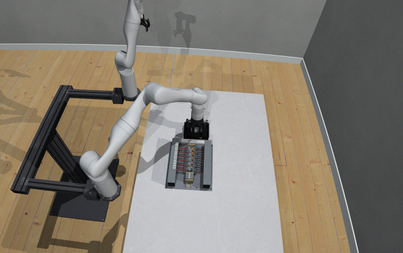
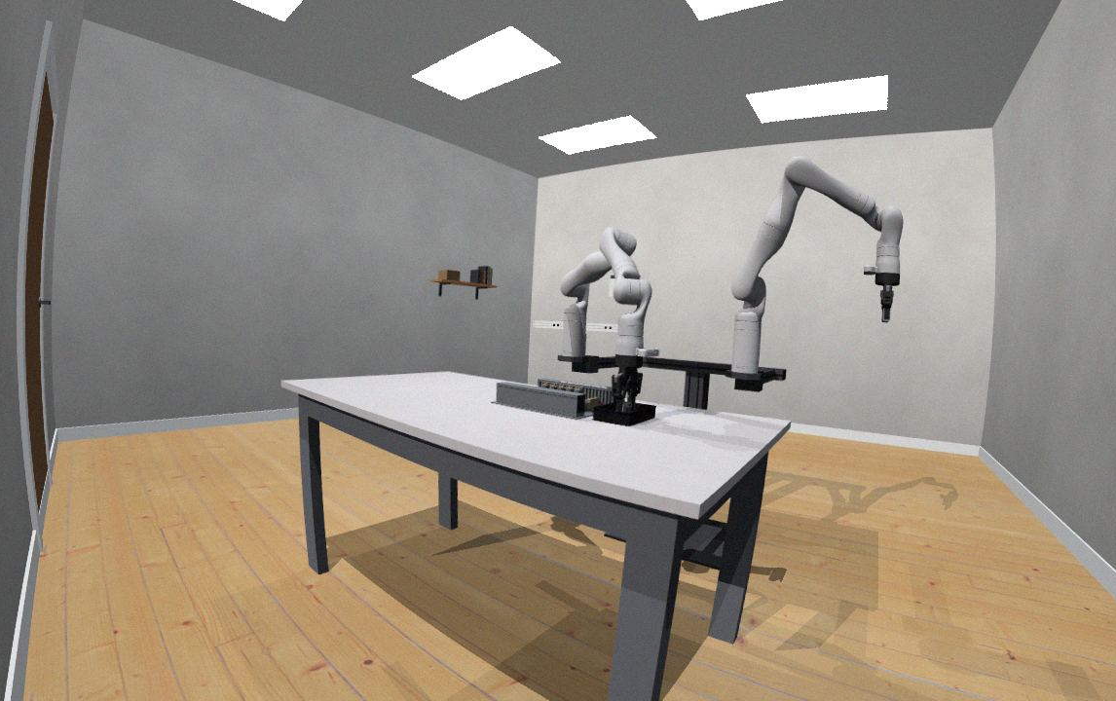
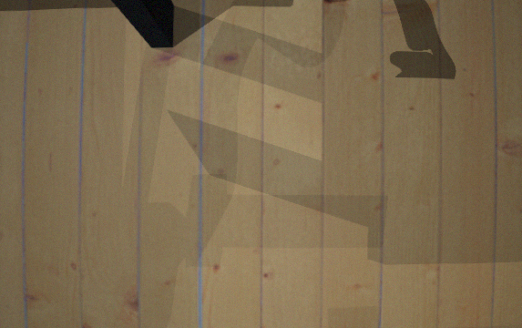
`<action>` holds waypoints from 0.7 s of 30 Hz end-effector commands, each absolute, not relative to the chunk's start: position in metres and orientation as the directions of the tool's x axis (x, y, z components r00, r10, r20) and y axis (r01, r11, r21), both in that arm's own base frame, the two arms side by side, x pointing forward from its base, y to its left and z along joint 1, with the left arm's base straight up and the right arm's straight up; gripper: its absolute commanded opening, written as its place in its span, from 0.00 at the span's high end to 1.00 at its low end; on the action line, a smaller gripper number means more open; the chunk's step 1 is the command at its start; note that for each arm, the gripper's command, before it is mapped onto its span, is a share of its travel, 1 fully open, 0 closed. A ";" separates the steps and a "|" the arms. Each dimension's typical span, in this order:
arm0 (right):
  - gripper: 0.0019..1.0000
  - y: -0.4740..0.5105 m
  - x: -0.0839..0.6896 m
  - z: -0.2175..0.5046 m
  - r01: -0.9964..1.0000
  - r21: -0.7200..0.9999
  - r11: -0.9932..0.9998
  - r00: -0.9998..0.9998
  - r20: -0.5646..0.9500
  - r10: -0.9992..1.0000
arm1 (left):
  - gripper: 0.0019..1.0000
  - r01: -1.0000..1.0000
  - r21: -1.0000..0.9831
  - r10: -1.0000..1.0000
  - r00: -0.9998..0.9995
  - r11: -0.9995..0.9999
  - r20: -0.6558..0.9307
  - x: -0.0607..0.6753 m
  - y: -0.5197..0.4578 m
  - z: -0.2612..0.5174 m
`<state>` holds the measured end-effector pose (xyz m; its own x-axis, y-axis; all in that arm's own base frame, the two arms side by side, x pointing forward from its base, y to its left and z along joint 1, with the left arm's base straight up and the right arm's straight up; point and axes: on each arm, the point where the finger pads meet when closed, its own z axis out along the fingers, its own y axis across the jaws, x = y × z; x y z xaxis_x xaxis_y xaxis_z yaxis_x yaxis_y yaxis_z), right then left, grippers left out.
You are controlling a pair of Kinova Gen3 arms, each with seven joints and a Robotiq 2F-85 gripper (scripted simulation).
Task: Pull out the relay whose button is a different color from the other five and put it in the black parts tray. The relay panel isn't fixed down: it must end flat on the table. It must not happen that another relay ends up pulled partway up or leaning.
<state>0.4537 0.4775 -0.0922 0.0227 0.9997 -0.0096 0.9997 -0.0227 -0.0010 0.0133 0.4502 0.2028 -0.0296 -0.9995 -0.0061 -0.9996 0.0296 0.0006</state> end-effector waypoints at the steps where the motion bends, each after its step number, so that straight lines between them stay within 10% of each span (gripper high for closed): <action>1: 0.35 0.478 0.454 -0.091 1.000 0.001 -0.023 0.023 -0.007 1.000 | 0.00 -1.000 0.000 -1.000 -0.030 0.030 -0.008 0.013 0.450 0.203; 21: 0.35 0.478 0.454 -0.091 1.000 0.001 -0.023 0.023 -0.007 1.000 | 0.00 -1.000 0.000 -1.000 -0.030 0.030 -0.008 0.013 0.450 0.203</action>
